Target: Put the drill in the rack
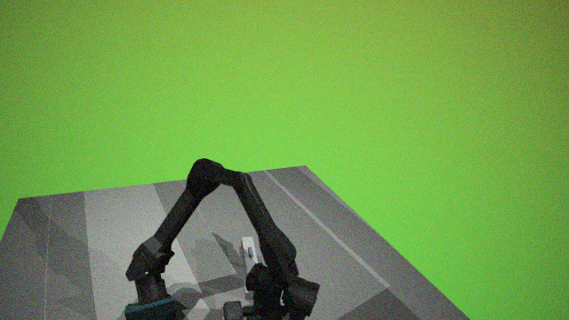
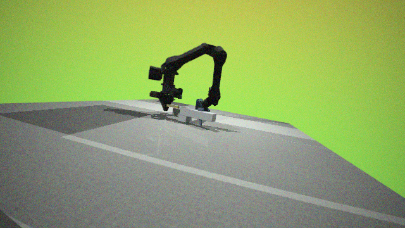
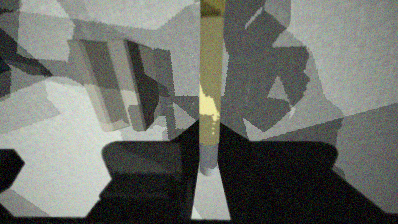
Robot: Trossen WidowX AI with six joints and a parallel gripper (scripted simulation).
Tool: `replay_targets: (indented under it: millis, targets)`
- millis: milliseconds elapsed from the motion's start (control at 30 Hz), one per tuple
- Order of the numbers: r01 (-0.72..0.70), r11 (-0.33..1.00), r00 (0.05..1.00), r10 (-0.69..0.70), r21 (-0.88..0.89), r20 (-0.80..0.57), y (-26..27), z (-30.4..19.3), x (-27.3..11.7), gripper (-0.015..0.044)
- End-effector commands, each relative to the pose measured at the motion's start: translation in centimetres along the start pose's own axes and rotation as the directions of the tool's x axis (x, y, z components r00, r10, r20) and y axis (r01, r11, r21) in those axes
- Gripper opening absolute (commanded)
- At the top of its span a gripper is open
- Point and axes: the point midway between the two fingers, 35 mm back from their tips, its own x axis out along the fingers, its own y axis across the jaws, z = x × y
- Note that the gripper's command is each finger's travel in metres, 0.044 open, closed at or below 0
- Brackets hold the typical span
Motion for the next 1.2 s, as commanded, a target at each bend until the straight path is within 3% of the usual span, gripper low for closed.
replay_targets:
  millis: [0,1167]
  targets:
    - [0.002,1.0,1.0,-0.002,-0.003,-0.003,0.0,0.0,-0.3,0.0]
    - [0.001,1.0,1.0,-0.001,-0.003,-0.004,0.1,0.2,-2.5,0.0]
